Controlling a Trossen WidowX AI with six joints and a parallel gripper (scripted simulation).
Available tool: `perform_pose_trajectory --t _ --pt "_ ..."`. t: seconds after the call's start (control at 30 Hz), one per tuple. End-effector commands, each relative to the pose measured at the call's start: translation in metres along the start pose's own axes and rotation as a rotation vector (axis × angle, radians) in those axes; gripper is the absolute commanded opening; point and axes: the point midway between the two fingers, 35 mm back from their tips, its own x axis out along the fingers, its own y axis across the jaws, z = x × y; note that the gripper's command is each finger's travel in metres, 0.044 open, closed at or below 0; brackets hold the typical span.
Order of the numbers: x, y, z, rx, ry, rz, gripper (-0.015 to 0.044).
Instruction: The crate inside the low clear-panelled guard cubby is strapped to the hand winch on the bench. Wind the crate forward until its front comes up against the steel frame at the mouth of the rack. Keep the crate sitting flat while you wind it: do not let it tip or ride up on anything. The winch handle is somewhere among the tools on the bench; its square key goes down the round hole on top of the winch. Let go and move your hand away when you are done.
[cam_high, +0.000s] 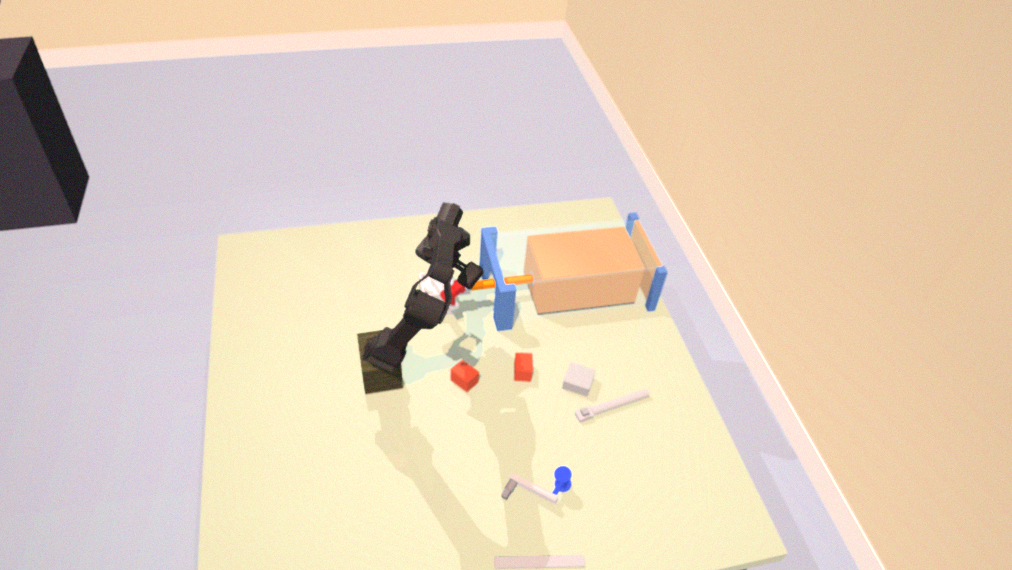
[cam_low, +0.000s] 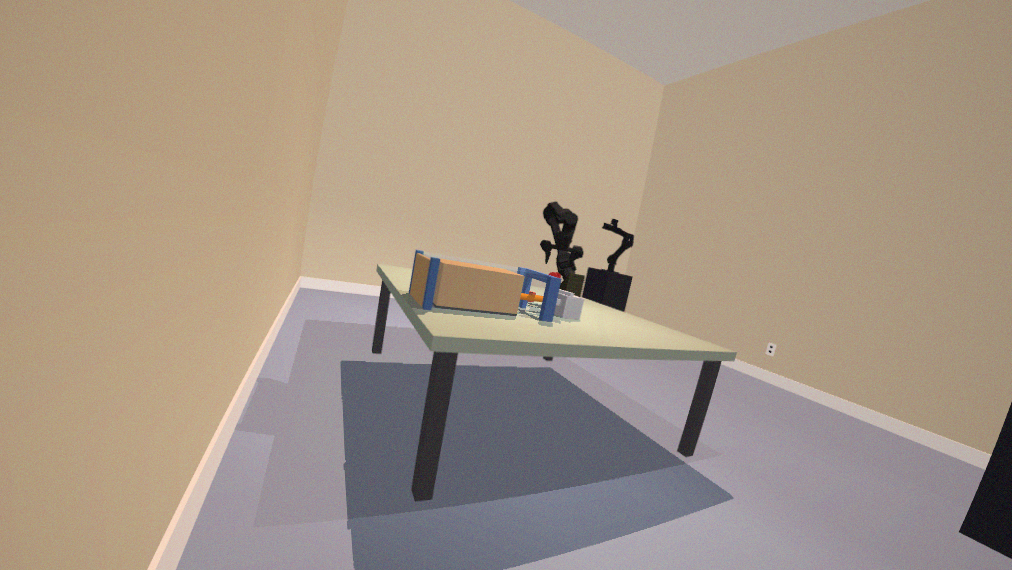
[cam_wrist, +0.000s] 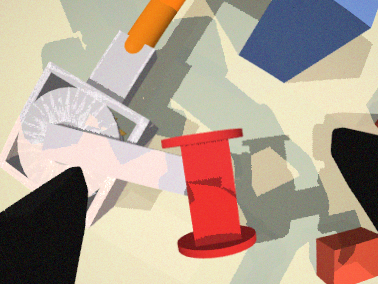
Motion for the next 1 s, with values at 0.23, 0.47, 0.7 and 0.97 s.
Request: perform_pose_trajectory --t 0.23,0.47,0.7,0.97 --pt "0.019 -0.001 -0.008 -0.005 0.007 -0.005 0.044" --pt "0.029 -0.001 -0.013 -0.005 0.007 -0.005 0.044" --pt "0.04 -0.001 -0.018 -0.005 0.007 -0.006 0.044" --pt "0.051 -0.001 -0.025 -0.005 0.008 -0.008 0.044"
